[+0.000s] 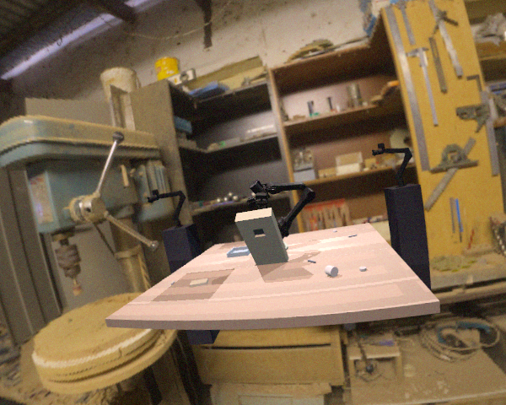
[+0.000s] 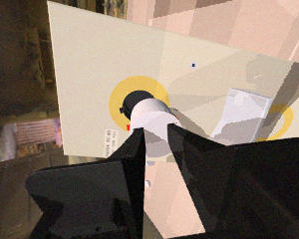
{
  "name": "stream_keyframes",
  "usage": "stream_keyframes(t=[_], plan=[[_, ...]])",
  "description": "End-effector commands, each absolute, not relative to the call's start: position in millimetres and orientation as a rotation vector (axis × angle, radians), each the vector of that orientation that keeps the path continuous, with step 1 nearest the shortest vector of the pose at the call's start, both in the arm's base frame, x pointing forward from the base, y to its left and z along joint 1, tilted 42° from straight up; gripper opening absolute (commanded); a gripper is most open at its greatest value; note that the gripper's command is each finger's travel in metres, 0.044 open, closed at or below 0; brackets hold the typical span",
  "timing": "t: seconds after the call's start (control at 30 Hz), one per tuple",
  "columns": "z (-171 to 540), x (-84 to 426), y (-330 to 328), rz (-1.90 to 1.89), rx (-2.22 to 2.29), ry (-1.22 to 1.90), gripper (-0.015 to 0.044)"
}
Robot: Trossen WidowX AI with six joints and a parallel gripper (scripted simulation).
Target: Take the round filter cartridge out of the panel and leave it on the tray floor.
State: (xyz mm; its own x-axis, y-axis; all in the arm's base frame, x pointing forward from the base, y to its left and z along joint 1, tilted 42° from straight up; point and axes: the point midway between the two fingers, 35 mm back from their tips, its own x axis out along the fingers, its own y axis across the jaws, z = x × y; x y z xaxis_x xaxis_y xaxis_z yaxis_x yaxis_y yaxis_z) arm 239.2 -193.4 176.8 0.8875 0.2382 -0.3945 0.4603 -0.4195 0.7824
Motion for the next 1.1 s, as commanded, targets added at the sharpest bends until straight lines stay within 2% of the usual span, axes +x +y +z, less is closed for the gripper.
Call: stream_keyframes(t=[0.0,0.57,0.7,1.07], plan=[[170.2,235.5,-186.2,-0.264,2.023,0.506,0.0000],[132.1,216.9,-149.3,-0.264,2.024,0.507,0.0000],[134.2,218.5,-153.4,-0.275,2.031,0.511,0.0105],[132.3,217.1,-149.9,-0.267,2.026,0.508,0.0107]])
